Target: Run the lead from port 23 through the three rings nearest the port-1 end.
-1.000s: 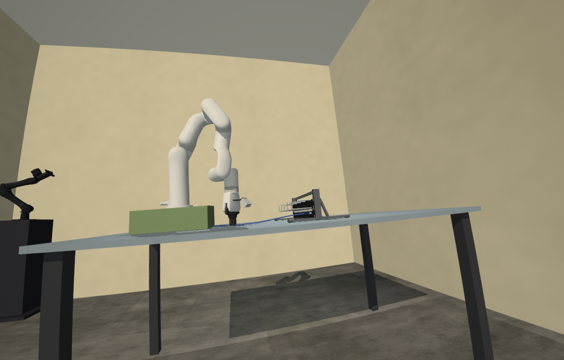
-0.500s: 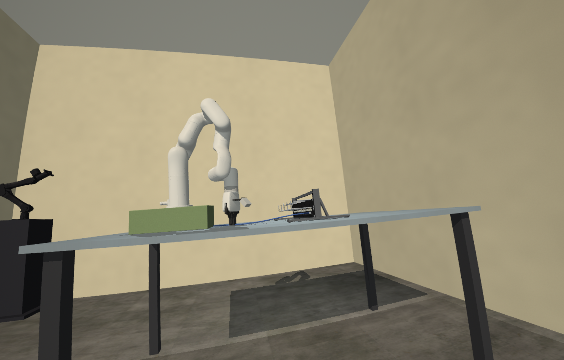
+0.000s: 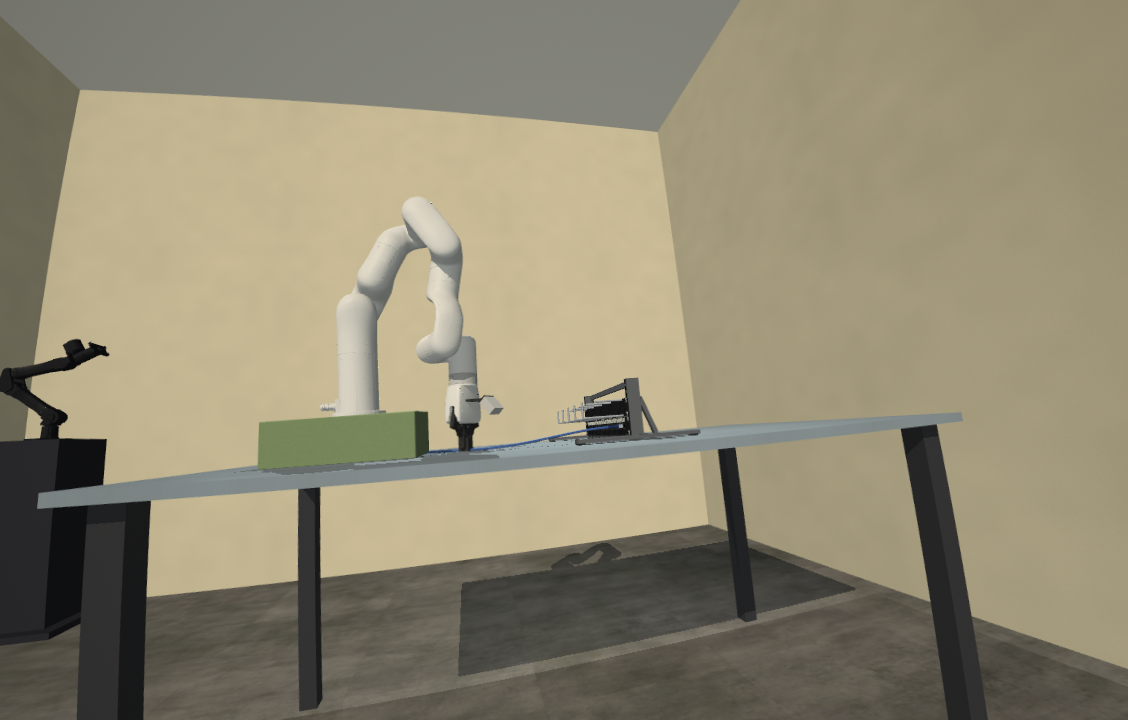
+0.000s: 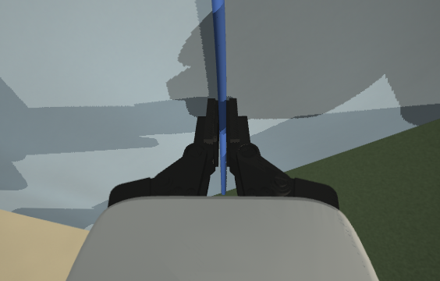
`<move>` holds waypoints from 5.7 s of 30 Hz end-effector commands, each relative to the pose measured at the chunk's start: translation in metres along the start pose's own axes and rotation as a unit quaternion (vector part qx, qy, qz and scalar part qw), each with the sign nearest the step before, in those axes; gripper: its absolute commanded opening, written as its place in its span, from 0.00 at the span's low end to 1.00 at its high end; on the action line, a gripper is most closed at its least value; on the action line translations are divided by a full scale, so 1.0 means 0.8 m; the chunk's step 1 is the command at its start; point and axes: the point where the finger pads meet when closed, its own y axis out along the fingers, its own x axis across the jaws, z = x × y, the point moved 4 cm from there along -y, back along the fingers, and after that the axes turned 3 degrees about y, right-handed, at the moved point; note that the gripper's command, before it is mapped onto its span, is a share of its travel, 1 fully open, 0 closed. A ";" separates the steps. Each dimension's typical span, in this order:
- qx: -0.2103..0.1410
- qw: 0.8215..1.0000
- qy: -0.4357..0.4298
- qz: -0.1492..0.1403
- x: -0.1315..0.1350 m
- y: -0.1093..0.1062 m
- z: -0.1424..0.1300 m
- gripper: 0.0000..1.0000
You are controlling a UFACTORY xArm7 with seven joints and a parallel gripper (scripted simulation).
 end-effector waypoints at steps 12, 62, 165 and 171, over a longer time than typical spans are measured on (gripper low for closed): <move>0.001 1.000 0.000 0.001 -0.001 -0.001 0.001 0.00; 0.001 1.000 0.000 0.001 -0.001 -0.050 0.001 0.00; 0.000 0.880 0.476 0.001 -0.425 -0.210 0.162 0.00; 0.000 0.880 0.476 0.001 -0.425 -0.209 0.162 0.00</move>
